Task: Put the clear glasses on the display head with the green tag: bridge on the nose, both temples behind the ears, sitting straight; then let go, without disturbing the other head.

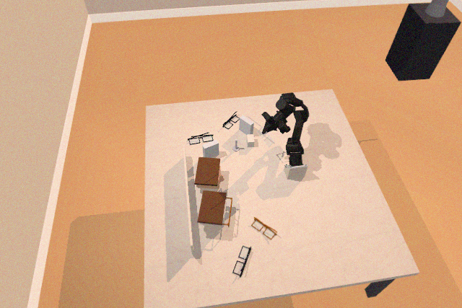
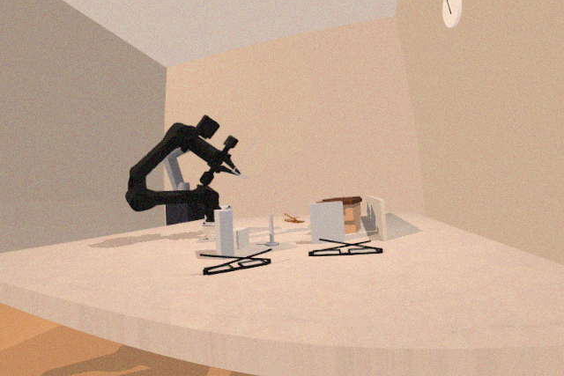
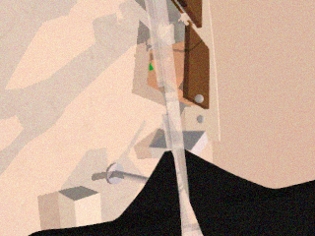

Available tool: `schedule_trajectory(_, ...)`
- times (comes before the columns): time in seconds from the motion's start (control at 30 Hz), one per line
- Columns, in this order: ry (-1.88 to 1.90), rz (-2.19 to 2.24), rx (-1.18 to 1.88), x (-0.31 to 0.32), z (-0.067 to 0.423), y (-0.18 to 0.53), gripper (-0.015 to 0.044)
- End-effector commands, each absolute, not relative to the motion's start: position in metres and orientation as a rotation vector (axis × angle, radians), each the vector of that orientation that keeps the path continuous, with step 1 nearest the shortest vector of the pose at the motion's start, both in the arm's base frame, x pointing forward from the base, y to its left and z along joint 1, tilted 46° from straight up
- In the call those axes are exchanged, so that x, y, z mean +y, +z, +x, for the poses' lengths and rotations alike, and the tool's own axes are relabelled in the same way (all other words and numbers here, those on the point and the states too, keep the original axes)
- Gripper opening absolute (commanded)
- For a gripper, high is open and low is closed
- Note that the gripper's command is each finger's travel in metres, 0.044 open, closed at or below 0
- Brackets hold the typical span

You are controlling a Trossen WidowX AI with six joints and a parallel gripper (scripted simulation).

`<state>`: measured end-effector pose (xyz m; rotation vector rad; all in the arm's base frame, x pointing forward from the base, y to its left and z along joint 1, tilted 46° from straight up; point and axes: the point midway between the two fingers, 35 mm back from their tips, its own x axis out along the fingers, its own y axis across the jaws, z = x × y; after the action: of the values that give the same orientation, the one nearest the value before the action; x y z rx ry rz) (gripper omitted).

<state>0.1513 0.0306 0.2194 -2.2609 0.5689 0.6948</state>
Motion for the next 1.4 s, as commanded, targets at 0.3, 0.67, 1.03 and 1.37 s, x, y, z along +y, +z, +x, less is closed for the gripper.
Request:
schedule_trajectory(0.3,0.711,-2.331,0.521,0.026,0.148,0.220,0.0000)
schedule_trajectory(0.67,0.711,-2.331,0.521,0.026,0.148,0.220,0.0000)
schedule_trajectory(1.03,0.713,-2.327,0.528,0.026,0.149,0.220,0.0000)
schedule_trajectory(1.37,0.734,-2.267,0.657,0.041,0.160,0.215,0.0000)
